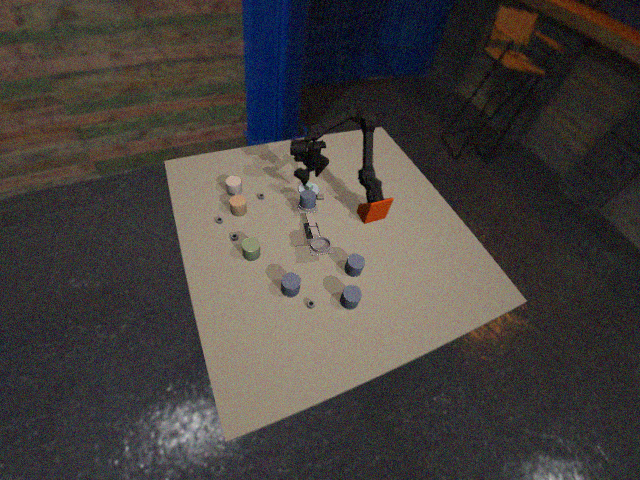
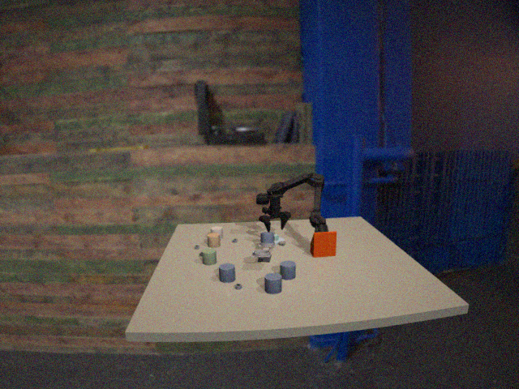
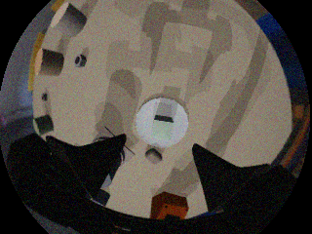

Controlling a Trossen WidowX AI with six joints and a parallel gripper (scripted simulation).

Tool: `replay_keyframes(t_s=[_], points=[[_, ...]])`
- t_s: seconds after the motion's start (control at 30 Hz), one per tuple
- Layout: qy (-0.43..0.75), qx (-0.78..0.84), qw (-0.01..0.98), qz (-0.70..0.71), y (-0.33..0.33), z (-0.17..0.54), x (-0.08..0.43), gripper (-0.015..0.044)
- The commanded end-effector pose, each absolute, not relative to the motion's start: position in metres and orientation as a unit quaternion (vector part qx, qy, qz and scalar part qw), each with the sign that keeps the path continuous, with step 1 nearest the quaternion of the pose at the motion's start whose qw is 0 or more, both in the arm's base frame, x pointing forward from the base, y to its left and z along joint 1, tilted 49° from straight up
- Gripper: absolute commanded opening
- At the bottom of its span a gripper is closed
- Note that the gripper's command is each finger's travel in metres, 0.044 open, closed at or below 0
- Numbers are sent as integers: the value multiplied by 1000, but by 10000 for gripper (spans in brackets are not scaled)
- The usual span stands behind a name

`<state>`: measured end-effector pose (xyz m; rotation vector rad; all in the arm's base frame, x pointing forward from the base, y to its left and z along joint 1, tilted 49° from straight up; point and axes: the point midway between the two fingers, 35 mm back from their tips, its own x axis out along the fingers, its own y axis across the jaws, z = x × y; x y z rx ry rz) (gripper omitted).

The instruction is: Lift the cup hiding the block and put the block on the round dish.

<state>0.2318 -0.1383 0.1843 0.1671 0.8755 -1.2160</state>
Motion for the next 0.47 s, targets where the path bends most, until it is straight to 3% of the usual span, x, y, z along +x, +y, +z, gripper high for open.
replay_keyframes(t_s=[0.0,0.43], points=[[393,75,730,-554,-131,195,230,440],[397,75,731,-551,-96,222,227,440]])
